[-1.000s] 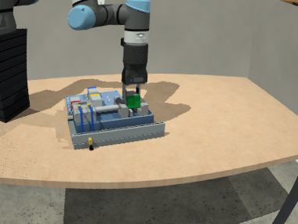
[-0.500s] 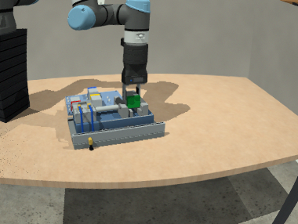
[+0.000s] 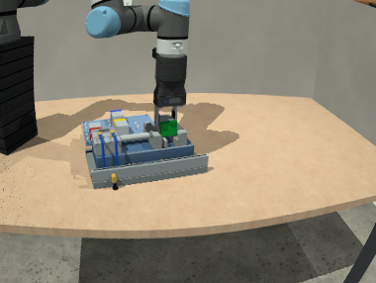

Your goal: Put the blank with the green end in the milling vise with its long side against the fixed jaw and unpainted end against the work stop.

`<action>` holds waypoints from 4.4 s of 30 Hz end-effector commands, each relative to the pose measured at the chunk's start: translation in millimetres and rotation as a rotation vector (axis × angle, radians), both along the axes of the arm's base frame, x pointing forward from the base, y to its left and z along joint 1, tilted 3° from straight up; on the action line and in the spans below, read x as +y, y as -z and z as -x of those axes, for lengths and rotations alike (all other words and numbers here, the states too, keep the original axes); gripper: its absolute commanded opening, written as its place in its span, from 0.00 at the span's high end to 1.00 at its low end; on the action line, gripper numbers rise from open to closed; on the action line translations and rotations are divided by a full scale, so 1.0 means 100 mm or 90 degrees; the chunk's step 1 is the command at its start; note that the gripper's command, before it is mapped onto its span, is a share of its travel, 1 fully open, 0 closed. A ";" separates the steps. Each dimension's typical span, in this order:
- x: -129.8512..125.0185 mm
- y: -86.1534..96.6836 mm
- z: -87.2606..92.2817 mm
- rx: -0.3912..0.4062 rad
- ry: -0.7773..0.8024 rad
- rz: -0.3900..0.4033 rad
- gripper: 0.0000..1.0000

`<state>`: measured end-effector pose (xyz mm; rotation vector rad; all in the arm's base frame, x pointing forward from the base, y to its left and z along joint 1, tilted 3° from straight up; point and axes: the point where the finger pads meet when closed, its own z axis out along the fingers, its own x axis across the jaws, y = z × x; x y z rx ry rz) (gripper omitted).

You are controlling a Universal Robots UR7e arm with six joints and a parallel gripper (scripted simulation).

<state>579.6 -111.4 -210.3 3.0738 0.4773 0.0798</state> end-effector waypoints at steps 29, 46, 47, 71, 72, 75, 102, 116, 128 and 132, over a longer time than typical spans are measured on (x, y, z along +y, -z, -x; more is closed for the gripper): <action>0.00 0.02 -0.01 -0.001 0.000 0.000 1.00; 0.00 0.02 -0.01 -0.001 0.000 0.000 1.00; 0.00 0.02 -0.01 -0.001 0.000 0.000 1.00; 0.00 0.02 -0.01 -0.001 0.000 0.001 0.00; 0.00 0.02 -0.01 -0.001 0.000 0.001 0.00; 0.00 0.02 -0.01 -0.001 0.000 0.001 0.00; 0.00 0.02 -0.01 -0.001 0.000 0.001 0.00; 0.00 0.02 -0.01 -0.001 0.000 0.001 0.00; 0.00 -0.01 -0.01 -0.001 0.000 0.000 0.00; 0.00 -0.01 -0.01 -0.001 0.000 0.000 0.00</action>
